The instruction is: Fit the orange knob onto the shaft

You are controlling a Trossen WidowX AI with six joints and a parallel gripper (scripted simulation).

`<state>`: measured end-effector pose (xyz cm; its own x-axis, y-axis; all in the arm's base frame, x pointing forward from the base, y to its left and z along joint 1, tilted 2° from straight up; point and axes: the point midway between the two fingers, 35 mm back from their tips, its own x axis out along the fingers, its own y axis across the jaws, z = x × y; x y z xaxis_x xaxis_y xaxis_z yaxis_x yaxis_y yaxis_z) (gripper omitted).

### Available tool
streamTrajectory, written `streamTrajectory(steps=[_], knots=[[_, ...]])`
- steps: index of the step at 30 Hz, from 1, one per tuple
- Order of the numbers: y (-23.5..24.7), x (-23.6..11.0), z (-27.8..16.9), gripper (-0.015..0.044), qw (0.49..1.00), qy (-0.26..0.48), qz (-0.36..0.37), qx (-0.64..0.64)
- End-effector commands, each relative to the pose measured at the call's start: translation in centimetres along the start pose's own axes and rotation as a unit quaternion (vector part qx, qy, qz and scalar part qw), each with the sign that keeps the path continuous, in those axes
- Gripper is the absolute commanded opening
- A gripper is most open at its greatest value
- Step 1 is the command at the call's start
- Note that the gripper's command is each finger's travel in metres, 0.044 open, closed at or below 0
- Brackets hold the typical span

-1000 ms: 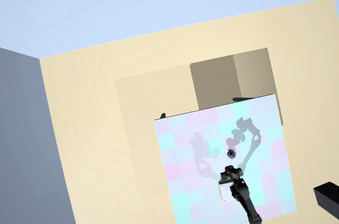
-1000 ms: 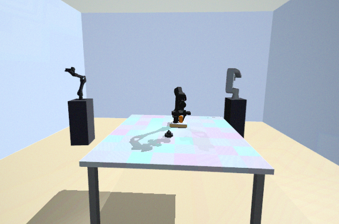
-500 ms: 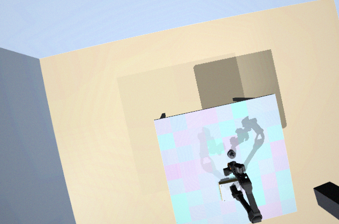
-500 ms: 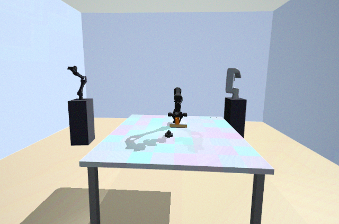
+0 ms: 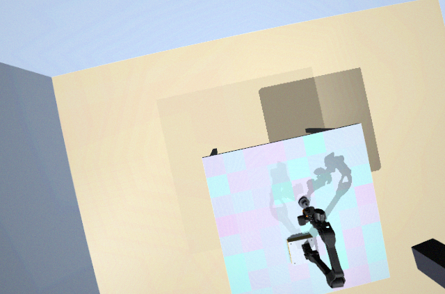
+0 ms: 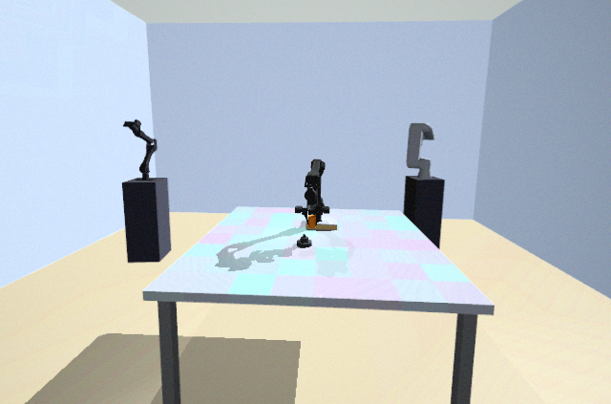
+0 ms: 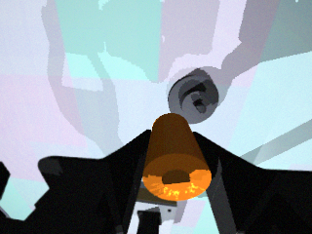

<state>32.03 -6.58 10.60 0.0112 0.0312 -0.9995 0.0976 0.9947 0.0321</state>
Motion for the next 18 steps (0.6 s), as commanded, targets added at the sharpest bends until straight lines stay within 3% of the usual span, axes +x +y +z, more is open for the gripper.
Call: streamTrajectory(steps=[1,18], knots=[[-1.5,0.3,0.6,0.0,1.0,-0.002,-0.003,-0.001],[-4.1,2.2,1.2,0.0,1.0,-0.002,-0.004,0.0]])
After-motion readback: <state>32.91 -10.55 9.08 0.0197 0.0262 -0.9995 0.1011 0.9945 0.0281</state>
